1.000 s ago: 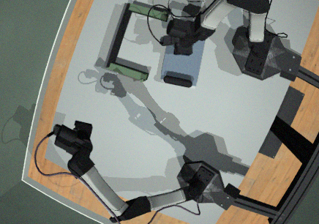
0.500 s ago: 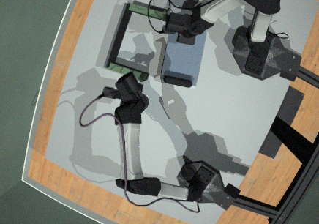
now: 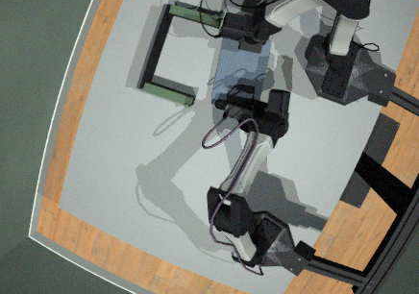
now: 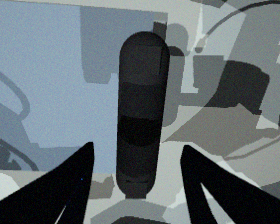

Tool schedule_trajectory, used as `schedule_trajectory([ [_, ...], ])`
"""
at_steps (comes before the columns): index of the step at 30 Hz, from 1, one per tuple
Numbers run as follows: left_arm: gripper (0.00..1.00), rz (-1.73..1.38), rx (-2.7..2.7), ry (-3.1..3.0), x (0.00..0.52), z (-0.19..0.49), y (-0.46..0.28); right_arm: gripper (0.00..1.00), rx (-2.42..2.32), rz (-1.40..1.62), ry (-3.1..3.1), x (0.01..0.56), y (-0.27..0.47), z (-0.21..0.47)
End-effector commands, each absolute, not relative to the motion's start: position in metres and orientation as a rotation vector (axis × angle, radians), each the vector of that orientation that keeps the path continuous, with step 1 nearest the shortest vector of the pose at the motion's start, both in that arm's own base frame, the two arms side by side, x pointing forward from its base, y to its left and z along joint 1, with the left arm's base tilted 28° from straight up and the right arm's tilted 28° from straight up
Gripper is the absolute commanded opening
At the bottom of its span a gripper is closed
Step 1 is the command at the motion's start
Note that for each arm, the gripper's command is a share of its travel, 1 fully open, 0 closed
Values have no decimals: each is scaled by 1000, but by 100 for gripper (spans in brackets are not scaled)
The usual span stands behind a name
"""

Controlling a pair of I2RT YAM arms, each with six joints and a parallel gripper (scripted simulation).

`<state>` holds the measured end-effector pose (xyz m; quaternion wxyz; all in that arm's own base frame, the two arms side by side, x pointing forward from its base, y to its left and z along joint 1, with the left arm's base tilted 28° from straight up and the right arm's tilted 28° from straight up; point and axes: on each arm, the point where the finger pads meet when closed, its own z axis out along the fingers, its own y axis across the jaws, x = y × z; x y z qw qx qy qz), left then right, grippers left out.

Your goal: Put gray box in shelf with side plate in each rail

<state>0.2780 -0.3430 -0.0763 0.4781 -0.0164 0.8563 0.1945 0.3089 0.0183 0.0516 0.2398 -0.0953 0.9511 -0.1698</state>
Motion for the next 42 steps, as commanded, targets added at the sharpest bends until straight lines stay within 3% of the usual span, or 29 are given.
schedule_trajectory([
  [1, 57, 421, -116, 2019, 268, -85, -350, 57, -251, -472, 2595, 308, 14, 51],
  [17, 57, 396, -176, 2016, 285, -61, -351, 57, -260, -465, 2609, 315, 7, 30],
  [41, 57, 425, -155, 2019, 313, -84, -331, 57, -262, -462, 2608, 325, 3, 13],
  [42, 57, 425, -156, 2019, 314, -84, -330, 52, -262, -463, 2607, 325, 3, 13],
])
